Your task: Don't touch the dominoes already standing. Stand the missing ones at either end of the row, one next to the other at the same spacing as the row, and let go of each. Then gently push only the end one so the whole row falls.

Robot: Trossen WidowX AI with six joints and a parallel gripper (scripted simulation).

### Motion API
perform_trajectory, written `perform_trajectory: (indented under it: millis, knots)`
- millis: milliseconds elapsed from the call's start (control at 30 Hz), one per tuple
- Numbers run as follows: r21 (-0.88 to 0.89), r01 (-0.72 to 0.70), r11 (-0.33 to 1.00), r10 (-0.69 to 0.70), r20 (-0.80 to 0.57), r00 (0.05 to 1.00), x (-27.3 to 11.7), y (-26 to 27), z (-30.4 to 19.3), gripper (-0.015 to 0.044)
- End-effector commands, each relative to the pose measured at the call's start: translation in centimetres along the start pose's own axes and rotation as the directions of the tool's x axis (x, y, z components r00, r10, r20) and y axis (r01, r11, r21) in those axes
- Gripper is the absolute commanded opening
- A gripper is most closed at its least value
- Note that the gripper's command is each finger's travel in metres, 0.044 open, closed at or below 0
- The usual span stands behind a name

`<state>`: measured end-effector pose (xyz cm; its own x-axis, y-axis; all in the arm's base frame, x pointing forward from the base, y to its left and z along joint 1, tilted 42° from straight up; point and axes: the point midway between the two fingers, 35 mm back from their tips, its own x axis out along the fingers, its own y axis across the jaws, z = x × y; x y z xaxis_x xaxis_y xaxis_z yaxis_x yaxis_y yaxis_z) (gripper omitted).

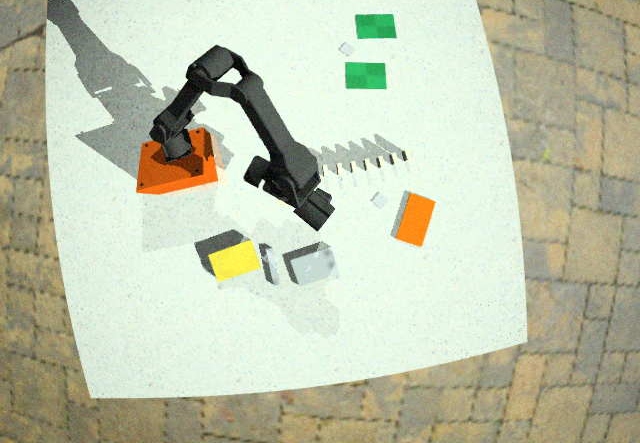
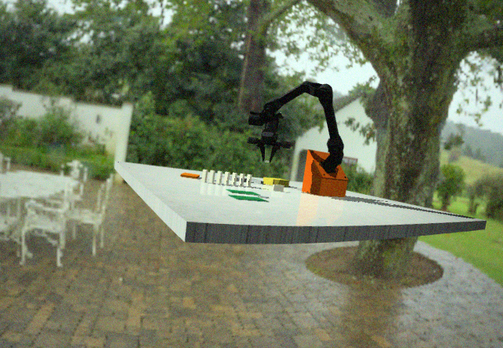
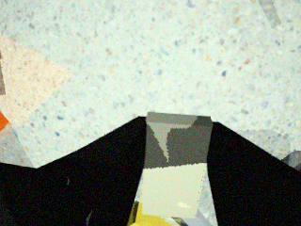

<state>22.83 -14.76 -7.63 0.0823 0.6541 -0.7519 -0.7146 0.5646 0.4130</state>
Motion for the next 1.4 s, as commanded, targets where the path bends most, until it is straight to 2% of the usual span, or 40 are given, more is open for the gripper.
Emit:
perform_trajectory:
  millis: [0, 167, 267, 367, 500, 600, 767, 833, 1233, 1367]
  knots:
    - [-0.003, 0.007, 1.0, -0.007, -0.006, 1.0, -4.4, 0.0, 0.0, 0.0107]
    - [0.015, 0.008, 1.0, -0.008, -0.006, 1.0, -5.2, -0.1, -0.1, 0.0107]
    - [0.256, 0.01, 0.967, -0.008, -0.007, 1.0, -5.3, -0.4, -0.7, 0.0107]
    - [0.543, 0.012, 0.84, -0.009, -0.008, 1.0, -5.3, -0.8, -1.4, 0.0107]
    - [0.838, 0.013, 0.546, -0.01, -0.009, 1.0, -5.4, -1.3, -2.5, 0.0107]
    - [0.965, 0.012, 0.261, -0.01, -0.009, 1.0, -5.4, -1.7, -3.3, 0.0107]
    - [0.966, 0.007, -0.257, -0.01, -0.01, 1.0, -5.4, -2.3, -4.7, 0.0107]
    - [0.921, 0.005, -0.389, -0.01, -0.01, 1.0, -5.4, -2.4, -5.1, 0.0107]
    - [0.915, 0.007, -0.404, -0.012, -0.012, 1.0, -5.3, -2.5, -5.1, 0.0107]
    - [0.916, 0.045, -0.398, -0.036, -0.064, 0.997, -4.2, -2.9, -5.7, 0.0107]
